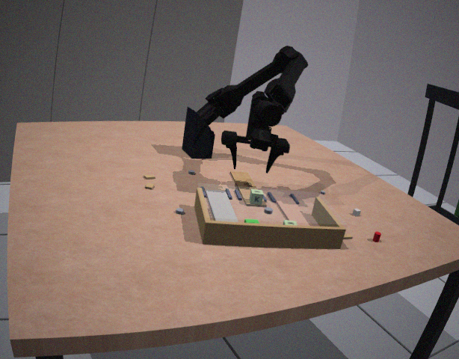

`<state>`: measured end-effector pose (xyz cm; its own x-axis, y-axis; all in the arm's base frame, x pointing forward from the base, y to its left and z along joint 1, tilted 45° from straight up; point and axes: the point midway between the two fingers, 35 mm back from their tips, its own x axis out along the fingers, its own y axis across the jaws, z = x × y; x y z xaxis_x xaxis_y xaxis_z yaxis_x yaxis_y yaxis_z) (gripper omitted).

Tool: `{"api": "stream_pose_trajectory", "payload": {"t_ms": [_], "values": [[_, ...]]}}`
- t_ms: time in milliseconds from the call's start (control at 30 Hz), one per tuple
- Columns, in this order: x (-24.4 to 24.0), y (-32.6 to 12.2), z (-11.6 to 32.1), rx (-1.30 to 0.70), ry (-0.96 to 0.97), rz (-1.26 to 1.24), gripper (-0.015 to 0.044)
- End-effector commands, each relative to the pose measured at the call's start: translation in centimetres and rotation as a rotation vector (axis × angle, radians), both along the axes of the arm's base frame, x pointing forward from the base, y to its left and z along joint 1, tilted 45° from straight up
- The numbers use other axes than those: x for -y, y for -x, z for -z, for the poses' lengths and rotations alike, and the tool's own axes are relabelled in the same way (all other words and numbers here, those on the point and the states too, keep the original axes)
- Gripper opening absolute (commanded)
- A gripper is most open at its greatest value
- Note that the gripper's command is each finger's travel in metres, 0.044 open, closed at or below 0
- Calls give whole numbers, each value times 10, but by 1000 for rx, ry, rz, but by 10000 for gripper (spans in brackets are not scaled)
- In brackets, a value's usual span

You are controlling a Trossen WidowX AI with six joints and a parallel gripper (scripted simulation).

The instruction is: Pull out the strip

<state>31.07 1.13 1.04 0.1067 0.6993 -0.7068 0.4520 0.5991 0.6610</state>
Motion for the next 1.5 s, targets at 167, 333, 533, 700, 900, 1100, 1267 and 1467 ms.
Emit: {"api": "stream_pose_trajectory", "payload": {"t_ms": [167, 333, 533, 700, 900, 1100, 1267, 1467], "values": [[13, -30, 3, 1, 5, -1, 440], [19, -46, 3, 2, 5, -1, 440], [27, -65, 4, 4, 6, -1, 440], [34, -81, 6, 5, 6, -1, 440], [43, -98, 9, 6, 7, -1, 440], [45, -103, 12, 6, 7, -1, 361], [39, -104, 18, 6, 7, -1, 250], [32, -106, 25, 6, 7, -1, 250]]}}
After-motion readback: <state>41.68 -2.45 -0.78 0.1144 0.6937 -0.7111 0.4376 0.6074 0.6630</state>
